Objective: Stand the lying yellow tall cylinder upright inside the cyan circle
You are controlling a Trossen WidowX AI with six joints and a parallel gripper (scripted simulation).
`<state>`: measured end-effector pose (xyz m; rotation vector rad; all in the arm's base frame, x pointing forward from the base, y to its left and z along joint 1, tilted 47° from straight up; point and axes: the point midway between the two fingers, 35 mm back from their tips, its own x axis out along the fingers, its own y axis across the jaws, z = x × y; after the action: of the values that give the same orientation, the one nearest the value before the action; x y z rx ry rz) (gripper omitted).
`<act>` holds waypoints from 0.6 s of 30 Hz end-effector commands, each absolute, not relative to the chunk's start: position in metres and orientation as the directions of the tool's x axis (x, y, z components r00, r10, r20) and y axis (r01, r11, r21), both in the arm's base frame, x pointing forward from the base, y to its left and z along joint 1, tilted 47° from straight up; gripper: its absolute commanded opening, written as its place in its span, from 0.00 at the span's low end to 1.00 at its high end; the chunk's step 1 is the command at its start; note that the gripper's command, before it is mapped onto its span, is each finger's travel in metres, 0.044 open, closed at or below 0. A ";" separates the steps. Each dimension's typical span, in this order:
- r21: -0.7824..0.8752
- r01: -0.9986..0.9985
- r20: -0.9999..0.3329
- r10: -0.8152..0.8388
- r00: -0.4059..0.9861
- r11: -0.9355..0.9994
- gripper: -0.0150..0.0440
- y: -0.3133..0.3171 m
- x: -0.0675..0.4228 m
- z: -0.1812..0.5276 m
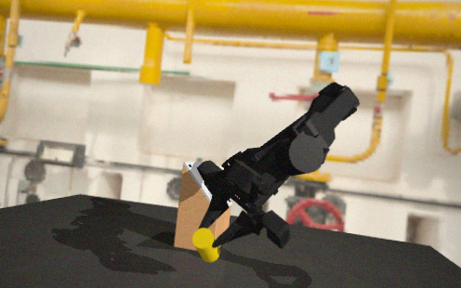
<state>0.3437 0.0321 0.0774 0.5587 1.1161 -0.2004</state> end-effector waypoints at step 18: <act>0.323 0.449 -0.838 0.031 0.545 0.833 0.43 0.034 0.345 0.083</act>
<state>0.3452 0.0339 0.0796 0.5480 1.0032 -0.2540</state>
